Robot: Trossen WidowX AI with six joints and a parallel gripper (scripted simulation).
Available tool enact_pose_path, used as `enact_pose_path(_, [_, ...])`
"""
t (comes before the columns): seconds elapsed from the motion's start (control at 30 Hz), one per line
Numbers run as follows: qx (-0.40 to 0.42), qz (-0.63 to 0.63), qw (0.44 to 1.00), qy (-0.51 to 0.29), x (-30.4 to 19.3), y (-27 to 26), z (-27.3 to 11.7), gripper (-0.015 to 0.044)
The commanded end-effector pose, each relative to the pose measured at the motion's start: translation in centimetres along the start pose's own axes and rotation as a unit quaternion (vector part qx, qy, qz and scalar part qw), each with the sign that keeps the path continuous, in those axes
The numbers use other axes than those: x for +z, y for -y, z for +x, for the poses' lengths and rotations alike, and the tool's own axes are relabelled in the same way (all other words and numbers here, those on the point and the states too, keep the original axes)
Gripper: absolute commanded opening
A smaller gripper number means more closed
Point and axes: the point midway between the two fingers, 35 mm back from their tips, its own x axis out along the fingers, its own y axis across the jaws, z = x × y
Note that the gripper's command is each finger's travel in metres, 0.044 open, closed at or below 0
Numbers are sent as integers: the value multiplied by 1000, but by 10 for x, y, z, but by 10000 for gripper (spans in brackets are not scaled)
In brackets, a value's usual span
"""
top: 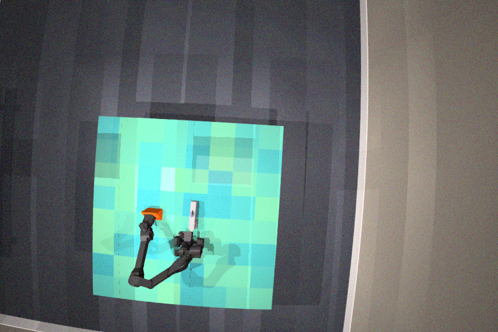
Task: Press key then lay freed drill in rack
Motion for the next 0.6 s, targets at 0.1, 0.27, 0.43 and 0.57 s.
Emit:
enact_pose_path(0.1, [-1,1,1000,-1,4,0,2,440])
enact_pose_path(0.27, [-1,1,1000,-1,6,0,2,440])
enact_pose_path(0.43, [-1,1,1000,-1,8,0,3,440])
enact_pose_path(0.57, [-1,1,1000,-1,10,0,4,440])
